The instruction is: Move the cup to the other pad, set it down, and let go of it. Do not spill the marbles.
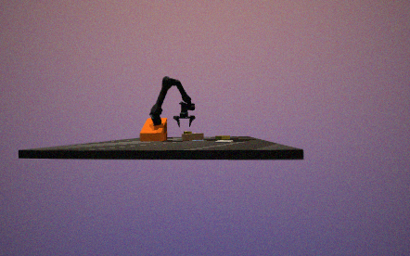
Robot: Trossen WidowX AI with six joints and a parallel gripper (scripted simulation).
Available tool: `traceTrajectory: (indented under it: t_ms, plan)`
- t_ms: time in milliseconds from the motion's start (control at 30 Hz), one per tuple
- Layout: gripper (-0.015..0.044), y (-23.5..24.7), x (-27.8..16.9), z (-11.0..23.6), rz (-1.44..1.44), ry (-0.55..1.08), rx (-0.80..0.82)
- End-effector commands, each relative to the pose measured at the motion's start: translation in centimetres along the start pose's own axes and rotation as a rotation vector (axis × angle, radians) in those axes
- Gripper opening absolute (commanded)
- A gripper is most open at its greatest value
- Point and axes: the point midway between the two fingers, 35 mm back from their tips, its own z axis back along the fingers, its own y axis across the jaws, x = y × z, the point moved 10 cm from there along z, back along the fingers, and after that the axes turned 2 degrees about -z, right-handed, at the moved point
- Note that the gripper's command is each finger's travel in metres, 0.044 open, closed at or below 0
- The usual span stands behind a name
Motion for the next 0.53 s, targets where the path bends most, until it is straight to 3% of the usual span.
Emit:
traceTrajectory:
  t_ms: [0, 167, 500]
  plan:
    - [0.044, 0.1, 0.0, 2.2, -0.01, 0.014, 0.007]
    - [0.044, 0.0, 0.2, 4.1, -0.012, 0.015, 0.007]
    - [0.044, 0.0, 0.1, 3.7, -0.006, 0.012, 0.012]
